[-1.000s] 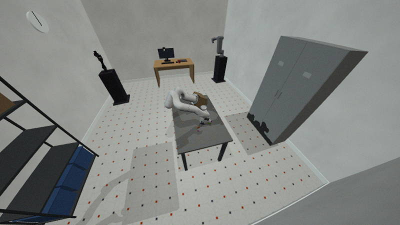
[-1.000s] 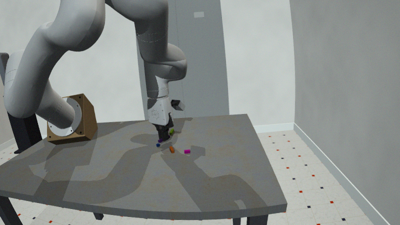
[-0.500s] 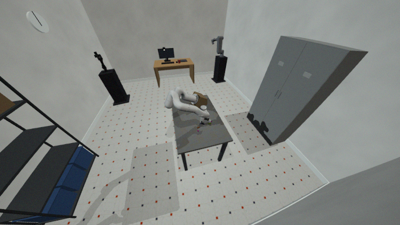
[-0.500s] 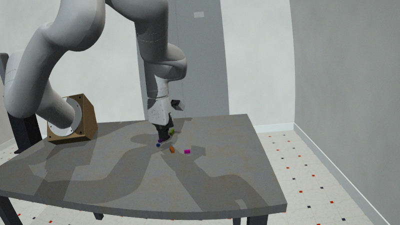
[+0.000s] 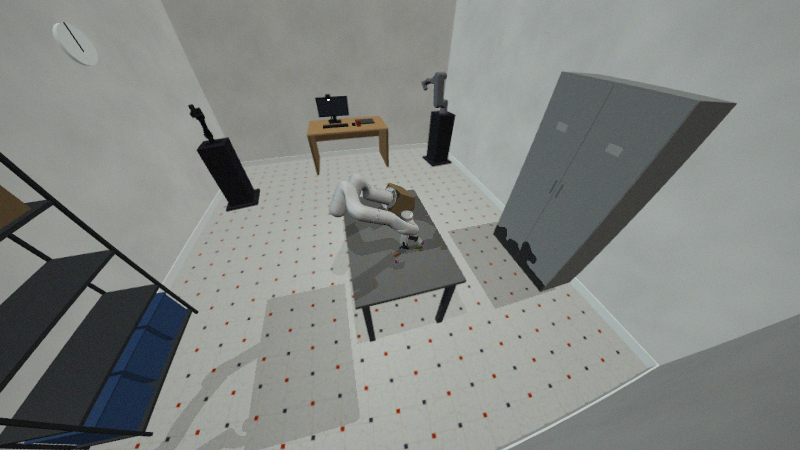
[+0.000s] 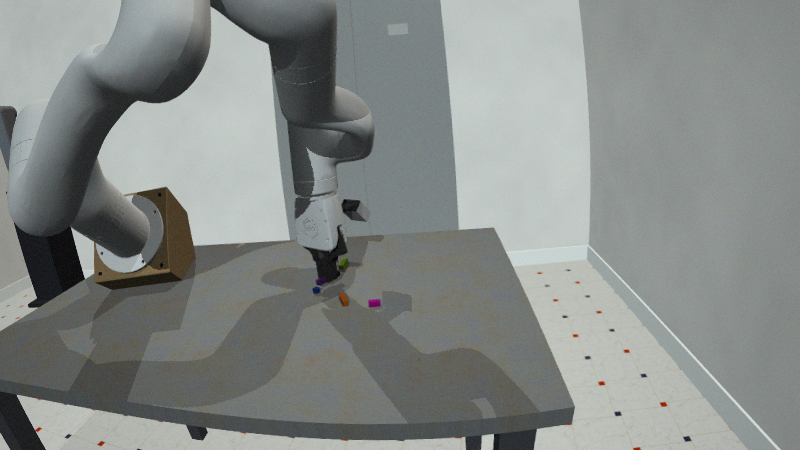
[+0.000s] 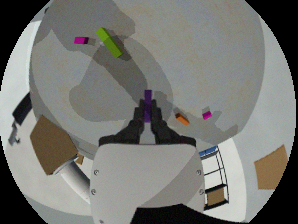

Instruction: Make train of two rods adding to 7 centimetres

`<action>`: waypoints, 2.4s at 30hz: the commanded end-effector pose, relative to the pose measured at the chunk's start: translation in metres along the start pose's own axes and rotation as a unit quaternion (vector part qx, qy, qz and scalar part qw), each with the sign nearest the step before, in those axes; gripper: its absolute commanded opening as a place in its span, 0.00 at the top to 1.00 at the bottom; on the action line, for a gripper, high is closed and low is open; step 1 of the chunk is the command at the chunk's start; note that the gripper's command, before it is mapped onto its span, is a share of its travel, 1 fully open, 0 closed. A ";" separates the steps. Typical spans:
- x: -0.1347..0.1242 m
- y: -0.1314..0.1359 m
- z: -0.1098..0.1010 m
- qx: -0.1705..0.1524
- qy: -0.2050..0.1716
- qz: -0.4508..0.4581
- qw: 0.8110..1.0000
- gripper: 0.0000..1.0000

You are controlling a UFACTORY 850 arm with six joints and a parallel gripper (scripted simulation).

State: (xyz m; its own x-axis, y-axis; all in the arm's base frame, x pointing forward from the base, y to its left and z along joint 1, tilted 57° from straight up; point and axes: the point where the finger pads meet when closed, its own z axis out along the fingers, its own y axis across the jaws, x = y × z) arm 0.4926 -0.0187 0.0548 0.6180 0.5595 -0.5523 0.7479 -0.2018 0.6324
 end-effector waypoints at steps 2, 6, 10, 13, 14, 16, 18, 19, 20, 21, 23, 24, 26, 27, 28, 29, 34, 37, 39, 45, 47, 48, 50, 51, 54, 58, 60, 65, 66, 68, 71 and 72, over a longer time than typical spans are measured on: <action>0.000 0.000 0.000 0.000 0.001 0.000 1.000 0.96; 0.000 0.000 0.001 0.000 0.001 0.000 1.000 0.96; 0.000 0.000 0.004 0.000 0.001 0.000 1.000 0.96; 0.000 0.000 0.005 0.000 0.001 0.000 1.000 0.96; 0.000 0.000 0.006 0.000 0.001 0.000 1.000 0.96; 0.000 0.000 0.007 0.000 0.001 0.000 1.000 0.96; 0.000 0.000 0.009 0.000 0.001 0.000 1.000 0.96; 0.000 0.000 0.010 0.000 0.001 0.000 1.000 0.96; 0.000 0.000 0.010 0.000 0.001 0.000 1.000 0.96; 0.000 0.000 0.011 0.000 0.001 0.000 1.000 0.96; 0.000 0.000 0.012 0.000 0.001 0.000 1.000 0.96; 0.000 0.000 0.012 0.000 0.001 0.000 1.000 0.96; 0.000 0.000 0.012 0.000 0.001 0.000 1.000 0.96; 0.000 0.000 0.012 0.000 0.001 0.000 1.000 0.96; 0.000 0.000 0.012 0.000 0.001 0.000 1.000 0.96; 0.000 0.000 0.012 0.000 0.001 0.000 1.000 0.96; 0.000 0.000 0.012 0.000 0.001 0.000 1.000 0.96; 0.000 0.000 0.012 0.000 0.001 0.000 1.000 0.96; 0.000 0.000 0.012 0.000 0.001 0.000 1.000 0.96; 0.000 0.000 0.012 0.000 0.001 0.000 1.000 0.96; 0.000 0.000 0.012 0.000 0.001 0.000 1.000 0.96; 0.000 0.000 0.012 0.000 0.001 0.000 1.000 0.96; 0.000 0.000 0.012 0.000 0.001 0.000 1.000 0.96; 0.000 0.000 0.012 0.000 0.001 0.000 1.000 0.96; 0.000 0.000 0.012 0.000 0.001 0.000 1.000 0.96; 0.000 0.000 0.012 0.000 0.001 0.000 1.000 0.96; 0.000 0.000 0.012 0.000 0.001 0.000 1.000 0.96; 0.000 0.000 0.012 0.000 0.001 0.000 1.000 0.92; 0.000 0.000 0.012 0.000 0.001 0.000 1.000 0.88; 0.000 0.000 0.012 0.000 0.001 0.000 1.000 0.88; 0.000 0.000 0.012 0.000 0.001 0.000 1.000 0.84; 0.000 0.000 0.012 0.000 0.001 0.000 1.000 0.80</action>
State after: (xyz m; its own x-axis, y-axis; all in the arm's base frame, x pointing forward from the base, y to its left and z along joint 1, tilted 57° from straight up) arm 0.4956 -0.0285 0.0482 0.6180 0.5595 -0.5523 0.7479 -0.2018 0.6324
